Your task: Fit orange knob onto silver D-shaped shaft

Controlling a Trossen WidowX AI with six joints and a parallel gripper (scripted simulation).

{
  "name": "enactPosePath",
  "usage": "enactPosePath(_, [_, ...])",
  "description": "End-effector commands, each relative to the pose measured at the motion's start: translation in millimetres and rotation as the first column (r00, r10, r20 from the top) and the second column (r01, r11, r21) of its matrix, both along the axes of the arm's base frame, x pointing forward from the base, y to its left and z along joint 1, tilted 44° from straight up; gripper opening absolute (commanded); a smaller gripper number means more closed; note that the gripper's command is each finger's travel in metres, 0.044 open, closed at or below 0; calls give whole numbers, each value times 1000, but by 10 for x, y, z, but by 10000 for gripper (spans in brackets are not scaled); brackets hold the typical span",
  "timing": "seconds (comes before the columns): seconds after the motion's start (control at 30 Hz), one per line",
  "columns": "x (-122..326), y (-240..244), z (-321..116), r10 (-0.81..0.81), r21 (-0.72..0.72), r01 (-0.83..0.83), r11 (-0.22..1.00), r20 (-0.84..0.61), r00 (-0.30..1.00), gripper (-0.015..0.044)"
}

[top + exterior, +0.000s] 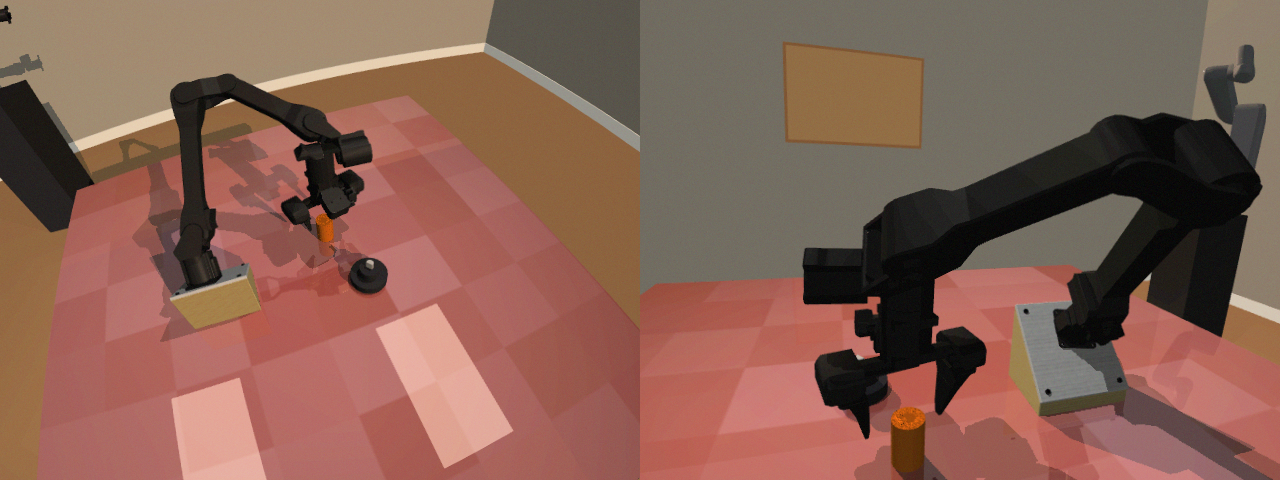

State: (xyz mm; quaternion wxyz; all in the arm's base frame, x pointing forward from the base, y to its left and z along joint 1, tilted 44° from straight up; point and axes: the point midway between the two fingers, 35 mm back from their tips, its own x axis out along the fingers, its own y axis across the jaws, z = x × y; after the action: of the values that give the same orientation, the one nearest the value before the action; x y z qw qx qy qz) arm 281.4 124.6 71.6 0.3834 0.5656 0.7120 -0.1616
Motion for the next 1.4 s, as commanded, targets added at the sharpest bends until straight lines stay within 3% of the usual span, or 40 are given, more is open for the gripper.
enactPosePath(0.0, [-35,54,-86,-1,2,1,1000,-18,1000,440])
enactPosePath(0.77, [-88,292,-321,0,6,1,1000,-19,1000,440])
enactPosePath(1.1, [-88,292,-321,0,6,1,1000,-19,1000,178])
enactPosePath(1.37, [-88,292,-321,0,6,1,1000,-19,1000,105])
